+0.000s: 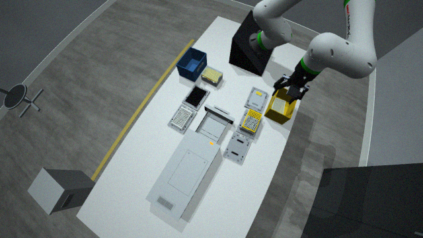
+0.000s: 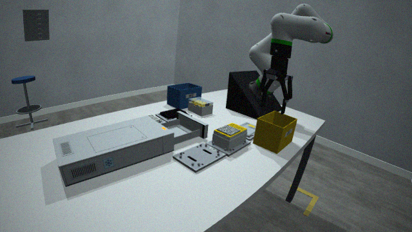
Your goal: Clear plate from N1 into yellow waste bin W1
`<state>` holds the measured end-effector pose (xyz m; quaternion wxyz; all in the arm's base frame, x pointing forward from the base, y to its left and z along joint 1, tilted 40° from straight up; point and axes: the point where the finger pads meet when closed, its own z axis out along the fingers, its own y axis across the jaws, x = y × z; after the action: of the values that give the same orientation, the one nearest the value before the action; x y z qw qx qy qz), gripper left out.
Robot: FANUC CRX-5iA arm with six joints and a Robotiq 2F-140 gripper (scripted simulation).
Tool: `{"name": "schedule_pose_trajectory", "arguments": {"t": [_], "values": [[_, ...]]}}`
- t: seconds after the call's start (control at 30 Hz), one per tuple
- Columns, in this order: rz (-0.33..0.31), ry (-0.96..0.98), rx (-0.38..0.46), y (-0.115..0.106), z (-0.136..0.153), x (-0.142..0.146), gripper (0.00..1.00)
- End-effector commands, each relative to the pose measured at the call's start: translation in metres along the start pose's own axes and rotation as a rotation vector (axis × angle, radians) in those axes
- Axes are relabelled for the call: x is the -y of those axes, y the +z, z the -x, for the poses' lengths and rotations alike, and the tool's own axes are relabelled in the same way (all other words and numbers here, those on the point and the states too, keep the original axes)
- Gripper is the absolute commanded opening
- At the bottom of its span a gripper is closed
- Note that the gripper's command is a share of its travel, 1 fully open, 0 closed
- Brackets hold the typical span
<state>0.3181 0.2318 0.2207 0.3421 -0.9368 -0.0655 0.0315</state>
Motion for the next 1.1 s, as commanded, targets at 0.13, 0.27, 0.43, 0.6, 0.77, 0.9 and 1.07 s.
{"name": "schedule_pose_trajectory", "arguments": {"t": [0.13, 0.27, 0.43, 0.6, 0.77, 0.9, 1.07], "values": [[-0.001, -0.001, 0.000, -0.009, -0.013, -0.031, 0.70], [-0.001, -0.001, 0.000, -0.012, -0.016, -0.038, 0.70], [-0.001, -0.001, 0.000, -0.017, -0.023, -0.056, 0.70], [-0.001, -0.001, 0.000, -0.022, -0.030, -0.074, 0.70], [-0.001, -0.001, 0.000, -0.025, -0.034, -0.084, 0.70], [-0.001, -0.001, 0.000, -0.029, -0.040, -0.099, 0.70], [-0.001, -0.001, 0.000, -0.035, -0.047, -0.117, 0.70]]}}
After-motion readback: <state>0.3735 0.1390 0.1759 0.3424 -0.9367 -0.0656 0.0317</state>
